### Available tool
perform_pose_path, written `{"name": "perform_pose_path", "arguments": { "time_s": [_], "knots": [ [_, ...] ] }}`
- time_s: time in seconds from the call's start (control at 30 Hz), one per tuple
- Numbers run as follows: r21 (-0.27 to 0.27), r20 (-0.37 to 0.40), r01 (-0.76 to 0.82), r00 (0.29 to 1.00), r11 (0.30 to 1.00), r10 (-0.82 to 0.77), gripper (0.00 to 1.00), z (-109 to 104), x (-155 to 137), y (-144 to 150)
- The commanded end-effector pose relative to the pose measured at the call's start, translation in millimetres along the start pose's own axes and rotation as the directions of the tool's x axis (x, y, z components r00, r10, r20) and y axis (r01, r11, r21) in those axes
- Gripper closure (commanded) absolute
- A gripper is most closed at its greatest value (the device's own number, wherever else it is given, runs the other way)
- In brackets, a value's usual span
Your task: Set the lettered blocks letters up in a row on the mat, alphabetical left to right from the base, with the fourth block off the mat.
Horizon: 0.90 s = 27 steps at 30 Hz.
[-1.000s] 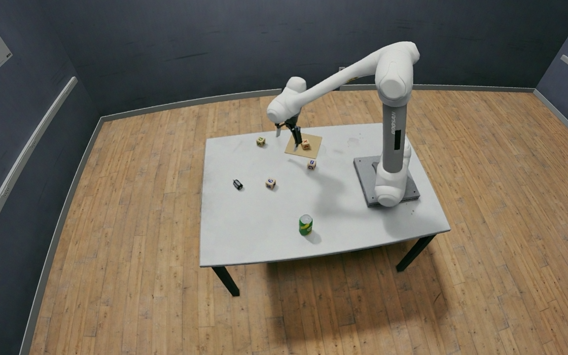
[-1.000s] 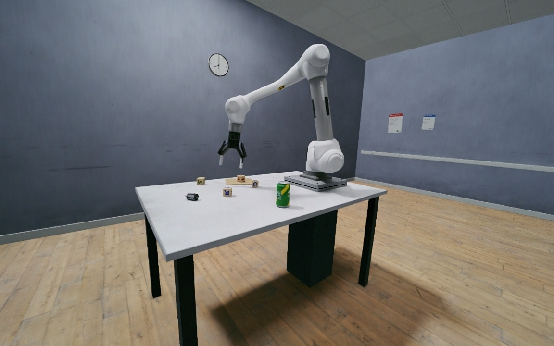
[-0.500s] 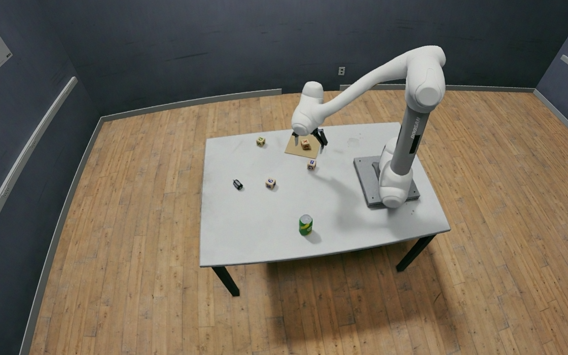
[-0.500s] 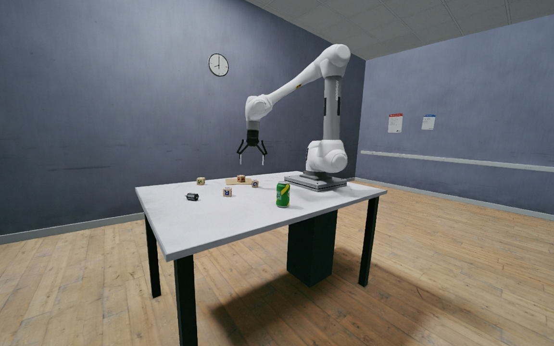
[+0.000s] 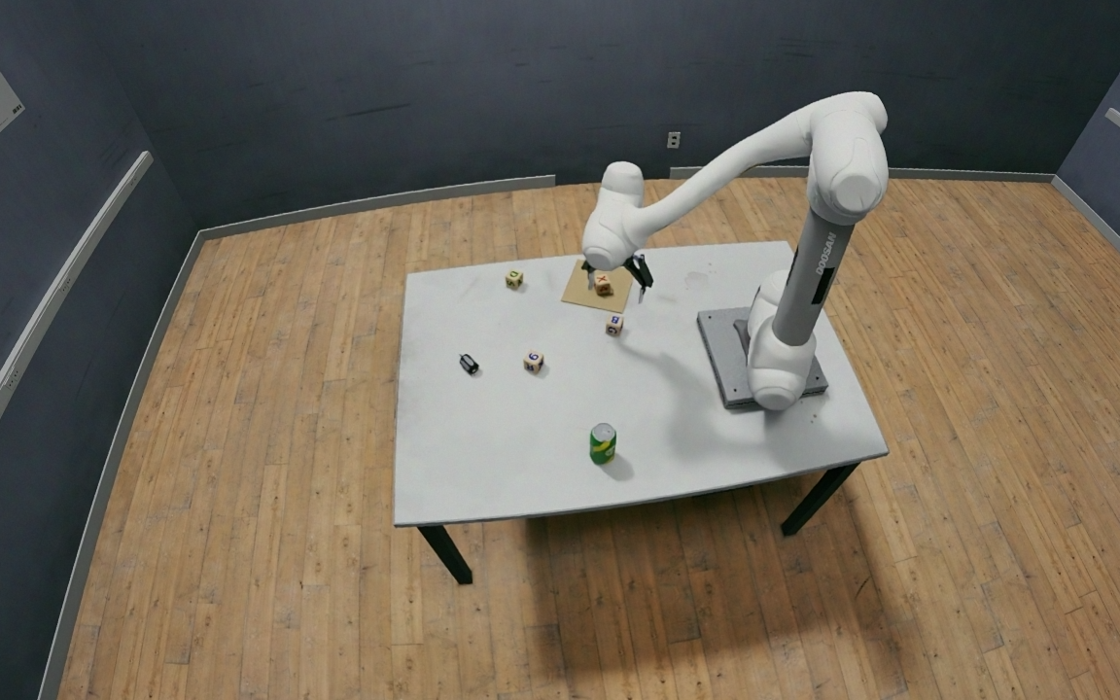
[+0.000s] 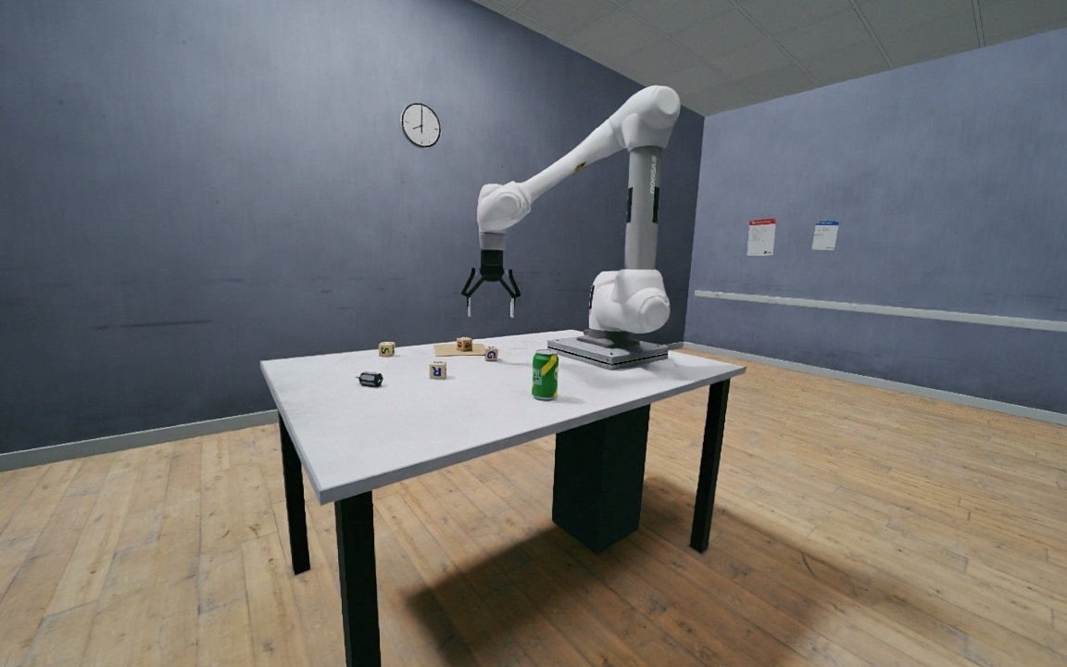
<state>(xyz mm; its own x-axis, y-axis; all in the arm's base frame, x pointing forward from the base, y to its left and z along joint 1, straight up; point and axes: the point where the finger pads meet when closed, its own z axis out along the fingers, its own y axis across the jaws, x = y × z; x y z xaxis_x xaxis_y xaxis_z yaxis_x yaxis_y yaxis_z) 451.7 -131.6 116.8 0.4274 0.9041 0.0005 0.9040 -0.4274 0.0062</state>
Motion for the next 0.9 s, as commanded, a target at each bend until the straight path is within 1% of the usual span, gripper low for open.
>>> {"name": "perform_pose_path", "arguments": {
  "time_s": [0.0, 0.07, 0.13, 0.33, 0.43, 0.5, 0.53, 0.6, 0.67, 0.73, 0.77, 0.87],
  "knots": [
    [0.008, 0.001, 0.014, 1.0, 1.0, -0.014, 0.0, 1, -4, -3],
    [0.002, 0.001, 0.068, 0.998, 0.998, -0.068, 0.0, 1, -14, 11],
    [-0.003, -0.001, 0.173, 0.985, 0.985, -0.173, 0.0, 4, -35, 30],
    [-0.004, -0.002, 0.351, 0.937, 0.937, -0.351, 0.0, 10, -76, 58],
    [-0.004, -0.001, 0.436, 0.9, 0.9, -0.436, 0.0, 13, -99, 70],
    [-0.004, -0.001, 0.436, 0.9, 0.9, -0.436, 0.0, 13, -99, 70],
    [-0.004, -0.001, 0.489, 0.873, 0.873, -0.489, 0.0, 16, -114, 78],
    [-0.004, 0.0, 0.548, 0.837, 0.837, -0.548, 0.0, 19, -132, 86],
    [-0.004, 0.0, 0.577, 0.816, 0.816, -0.577, 0.0, 20, -141, 90],
    [-0.002, -0.002, 0.586, 0.811, 0.811, -0.586, 0.0, 21, -144, 90],
    [-0.002, -0.003, 0.586, 0.811, 0.811, -0.586, 0.45, 21, -144, 90],
    [-0.002, -0.003, 0.586, 0.811, 0.811, -0.586, 0.45, 21, -144, 90]
  ]
}}
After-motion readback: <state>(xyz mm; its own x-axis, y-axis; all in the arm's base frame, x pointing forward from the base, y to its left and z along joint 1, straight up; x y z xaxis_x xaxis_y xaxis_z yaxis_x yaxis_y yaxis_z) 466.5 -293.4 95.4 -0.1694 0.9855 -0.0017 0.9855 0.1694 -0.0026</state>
